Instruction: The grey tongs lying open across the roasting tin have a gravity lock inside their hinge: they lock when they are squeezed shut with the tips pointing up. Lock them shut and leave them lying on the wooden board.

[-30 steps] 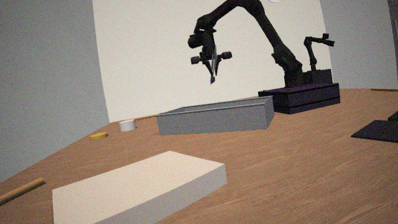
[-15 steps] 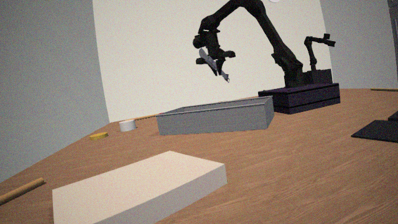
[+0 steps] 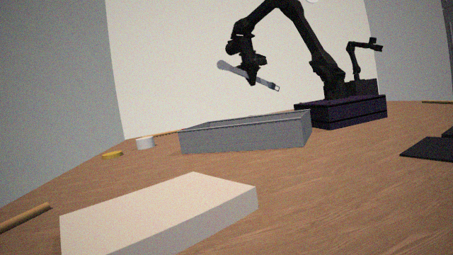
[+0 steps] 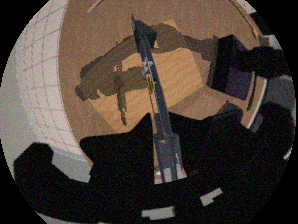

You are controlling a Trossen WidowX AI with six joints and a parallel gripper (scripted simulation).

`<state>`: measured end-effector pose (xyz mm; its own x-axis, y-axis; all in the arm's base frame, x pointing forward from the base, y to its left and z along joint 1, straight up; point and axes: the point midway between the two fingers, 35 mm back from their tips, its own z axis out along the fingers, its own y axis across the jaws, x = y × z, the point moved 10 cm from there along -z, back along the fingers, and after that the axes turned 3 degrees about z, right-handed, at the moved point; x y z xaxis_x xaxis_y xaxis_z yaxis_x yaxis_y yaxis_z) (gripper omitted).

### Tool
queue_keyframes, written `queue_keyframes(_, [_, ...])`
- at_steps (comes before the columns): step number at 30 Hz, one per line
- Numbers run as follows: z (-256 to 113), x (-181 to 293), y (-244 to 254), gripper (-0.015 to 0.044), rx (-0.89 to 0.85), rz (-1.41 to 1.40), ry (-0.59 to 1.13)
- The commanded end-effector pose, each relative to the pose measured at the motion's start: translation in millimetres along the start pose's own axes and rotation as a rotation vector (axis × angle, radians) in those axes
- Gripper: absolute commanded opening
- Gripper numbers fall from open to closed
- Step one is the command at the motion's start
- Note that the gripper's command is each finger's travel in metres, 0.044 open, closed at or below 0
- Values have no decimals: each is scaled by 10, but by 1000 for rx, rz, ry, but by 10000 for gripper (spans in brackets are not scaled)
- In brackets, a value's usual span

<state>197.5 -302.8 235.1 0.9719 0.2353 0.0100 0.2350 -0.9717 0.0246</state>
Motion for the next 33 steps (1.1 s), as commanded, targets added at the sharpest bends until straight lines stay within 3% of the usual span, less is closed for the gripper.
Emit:
queue_keyframes(1, [-12, -64, 18, -150, -6, 137, 0])
queue_keyframes(20, [-12, -404, 99, -150, -8, 890, -1])
queue_keyframes(33, [-1, -427, 101, -150, -13, 921, 17])
